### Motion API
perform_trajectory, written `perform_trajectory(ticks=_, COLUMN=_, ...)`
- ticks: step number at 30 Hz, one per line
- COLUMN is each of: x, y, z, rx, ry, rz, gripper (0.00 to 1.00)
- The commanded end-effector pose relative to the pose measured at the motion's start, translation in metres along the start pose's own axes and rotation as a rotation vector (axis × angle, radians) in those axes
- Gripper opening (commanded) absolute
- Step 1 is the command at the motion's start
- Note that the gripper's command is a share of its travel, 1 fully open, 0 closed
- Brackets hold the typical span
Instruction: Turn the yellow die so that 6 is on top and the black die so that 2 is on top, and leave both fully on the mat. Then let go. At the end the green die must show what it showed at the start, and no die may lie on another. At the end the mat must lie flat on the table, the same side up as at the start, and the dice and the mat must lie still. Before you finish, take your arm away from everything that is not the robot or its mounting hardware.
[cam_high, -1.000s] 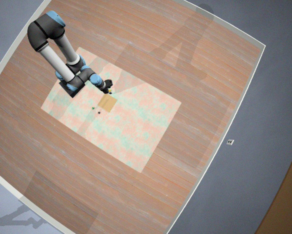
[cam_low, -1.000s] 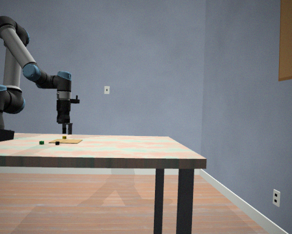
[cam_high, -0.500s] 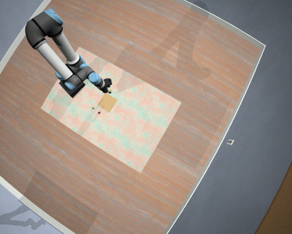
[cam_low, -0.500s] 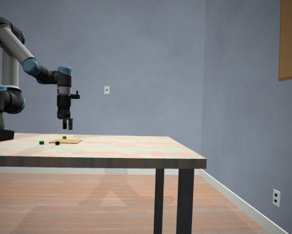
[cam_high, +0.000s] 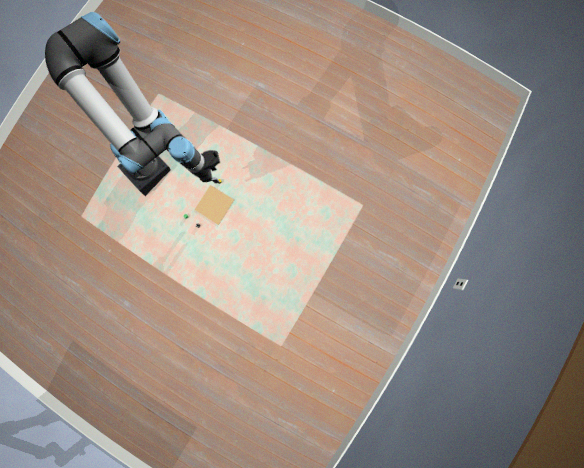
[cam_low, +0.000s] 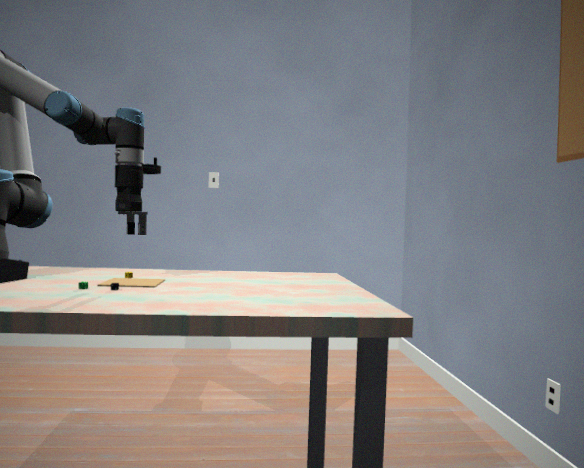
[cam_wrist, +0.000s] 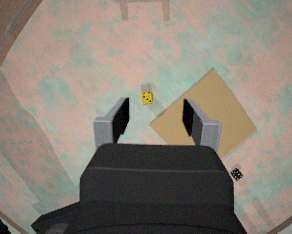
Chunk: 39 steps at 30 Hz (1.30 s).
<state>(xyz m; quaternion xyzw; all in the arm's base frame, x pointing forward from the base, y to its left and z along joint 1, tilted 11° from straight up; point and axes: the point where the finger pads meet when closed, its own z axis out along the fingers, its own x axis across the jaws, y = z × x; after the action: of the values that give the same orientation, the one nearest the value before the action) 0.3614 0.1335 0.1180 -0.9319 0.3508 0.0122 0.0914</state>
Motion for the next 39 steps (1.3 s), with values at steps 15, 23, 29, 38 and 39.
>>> perform_trajectory(ticks=15, x=-0.002, y=0.001, z=-0.022, rx=-0.004, ry=-0.009, rz=0.000, gripper=1.00)
perform_trajectory(ticks=23, x=-0.010, y=0.010, z=-0.011, rx=-0.004, ry=-0.009, rz=-0.155, gripper=1.00)
perform_trajectory(ticks=29, x=-0.012, y=0.013, z=-0.008, rx=-0.004, ry=-0.009, rz=-0.197, gripper=1.00)
perform_trajectory(ticks=38, x=-0.012, y=0.013, z=-0.008, rx=-0.004, ry=-0.009, rz=-0.197, gripper=1.00)
perform_trajectory(ticks=39, x=-0.012, y=0.013, z=-0.008, rx=-0.004, ry=-0.009, rz=-0.197, gripper=1.00)
